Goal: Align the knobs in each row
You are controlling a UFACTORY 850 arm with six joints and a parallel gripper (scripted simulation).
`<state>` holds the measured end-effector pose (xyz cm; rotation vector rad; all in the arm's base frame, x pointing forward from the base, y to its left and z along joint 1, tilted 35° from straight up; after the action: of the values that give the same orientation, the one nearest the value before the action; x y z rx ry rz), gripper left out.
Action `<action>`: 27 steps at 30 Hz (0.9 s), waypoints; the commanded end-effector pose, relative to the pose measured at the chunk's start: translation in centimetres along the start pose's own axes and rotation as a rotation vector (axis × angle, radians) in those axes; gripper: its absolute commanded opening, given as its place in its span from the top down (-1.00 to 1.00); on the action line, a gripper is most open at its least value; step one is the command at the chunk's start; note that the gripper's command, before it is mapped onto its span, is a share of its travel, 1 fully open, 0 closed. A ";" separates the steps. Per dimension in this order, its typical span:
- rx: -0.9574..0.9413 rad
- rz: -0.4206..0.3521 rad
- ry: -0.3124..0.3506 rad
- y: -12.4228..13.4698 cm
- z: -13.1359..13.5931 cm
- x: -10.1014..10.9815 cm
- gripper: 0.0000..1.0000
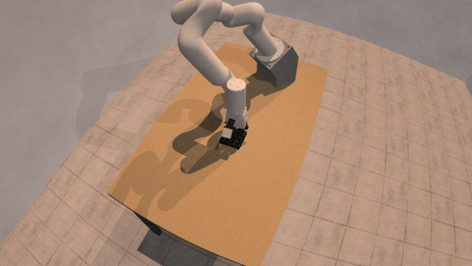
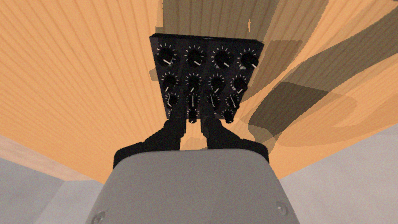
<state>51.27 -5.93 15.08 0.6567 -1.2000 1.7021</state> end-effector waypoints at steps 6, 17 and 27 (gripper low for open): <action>0.000 0.001 0.000 0.0 0.0 0.0 0.61; 0.000 0.001 0.000 0.0 0.0 0.6 0.61; 0.000 0.001 0.000 0.0 0.0 2.7 0.61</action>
<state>50.37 -5.14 16.78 0.6563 -1.2013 1.7029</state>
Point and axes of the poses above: the point where the finger pads meet when closed, its own x axis back along the fingers, its own z axis across the jaws, y = z × x, the point moved 7 cm from there along x, back along the fingers, and after that the axes turned 5 degrees about x, right-handed, at the moved point
